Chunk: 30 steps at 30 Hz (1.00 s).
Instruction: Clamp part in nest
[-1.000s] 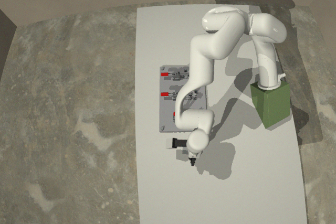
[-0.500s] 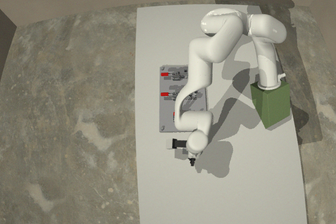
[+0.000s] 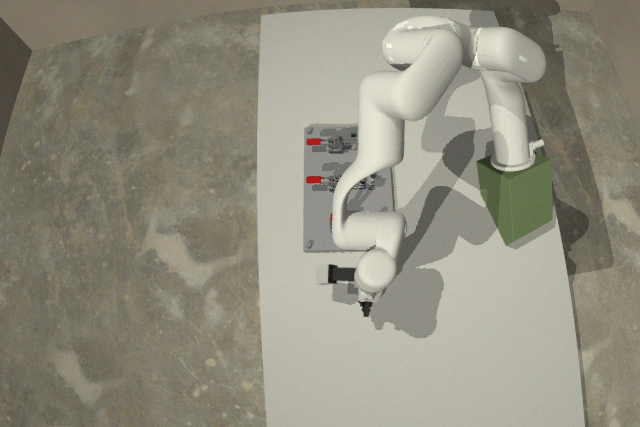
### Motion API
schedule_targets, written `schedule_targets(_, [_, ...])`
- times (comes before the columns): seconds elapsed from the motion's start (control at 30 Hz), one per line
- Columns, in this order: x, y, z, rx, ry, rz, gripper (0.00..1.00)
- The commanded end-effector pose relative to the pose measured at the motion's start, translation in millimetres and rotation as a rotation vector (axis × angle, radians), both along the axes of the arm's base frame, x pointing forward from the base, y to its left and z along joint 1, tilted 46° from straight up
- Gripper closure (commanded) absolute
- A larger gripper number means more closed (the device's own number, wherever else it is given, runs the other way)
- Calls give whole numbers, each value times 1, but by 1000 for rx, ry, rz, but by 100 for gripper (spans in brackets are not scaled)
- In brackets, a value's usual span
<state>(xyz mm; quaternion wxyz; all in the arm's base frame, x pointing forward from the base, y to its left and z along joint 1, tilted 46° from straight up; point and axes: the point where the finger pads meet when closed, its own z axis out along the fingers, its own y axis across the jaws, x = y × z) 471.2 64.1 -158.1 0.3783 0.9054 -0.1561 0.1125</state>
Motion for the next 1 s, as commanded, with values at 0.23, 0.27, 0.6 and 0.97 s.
schedule_targets(0.23, [1,2,1,2,-3,2,100])
schedule_targets(0.27, [1,2,1,2,-3,2,100])
schedule_targets(0.6, [1,2,1,2,-3,2,100])
schedule_targets(0.97, [1,2,1,2,-3,2,100])
